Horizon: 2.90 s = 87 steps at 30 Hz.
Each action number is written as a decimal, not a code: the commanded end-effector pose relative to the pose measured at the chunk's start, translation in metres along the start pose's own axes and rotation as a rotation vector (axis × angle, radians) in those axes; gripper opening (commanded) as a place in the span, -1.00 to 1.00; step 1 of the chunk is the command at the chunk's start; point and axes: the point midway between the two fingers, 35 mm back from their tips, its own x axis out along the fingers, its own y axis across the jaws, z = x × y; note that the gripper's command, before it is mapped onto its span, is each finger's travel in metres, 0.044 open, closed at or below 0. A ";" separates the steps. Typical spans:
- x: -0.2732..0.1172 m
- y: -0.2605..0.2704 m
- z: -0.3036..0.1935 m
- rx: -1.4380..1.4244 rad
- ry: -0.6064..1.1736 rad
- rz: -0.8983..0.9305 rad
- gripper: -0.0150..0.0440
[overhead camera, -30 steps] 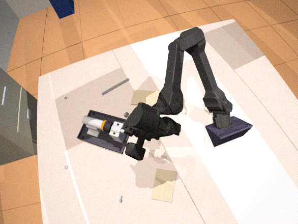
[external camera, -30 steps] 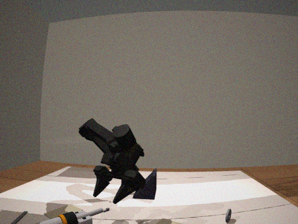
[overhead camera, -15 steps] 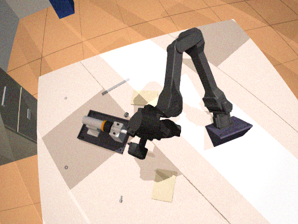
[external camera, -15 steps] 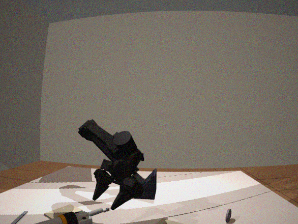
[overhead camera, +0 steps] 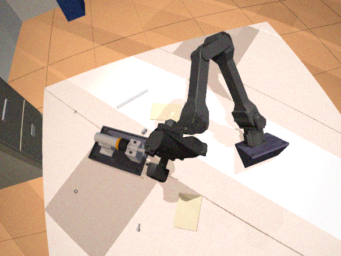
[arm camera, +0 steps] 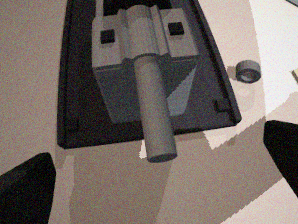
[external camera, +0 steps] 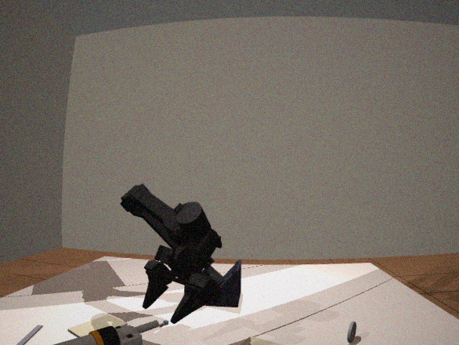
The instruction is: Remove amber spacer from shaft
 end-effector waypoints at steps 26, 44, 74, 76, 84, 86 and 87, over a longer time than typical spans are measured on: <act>0.004 0.000 0.002 0.002 0.001 -0.003 1.00; 0.034 0.001 0.002 0.003 0.004 -0.001 1.00; 0.044 -0.001 0.003 0.002 -0.003 -0.005 1.00; 0.044 -0.001 0.003 0.002 -0.003 -0.005 1.00; 0.044 -0.001 0.003 0.002 -0.003 -0.005 1.00; 0.045 -0.001 0.003 0.002 -0.003 -0.005 1.00; 0.045 -0.001 0.003 0.002 -0.003 -0.005 1.00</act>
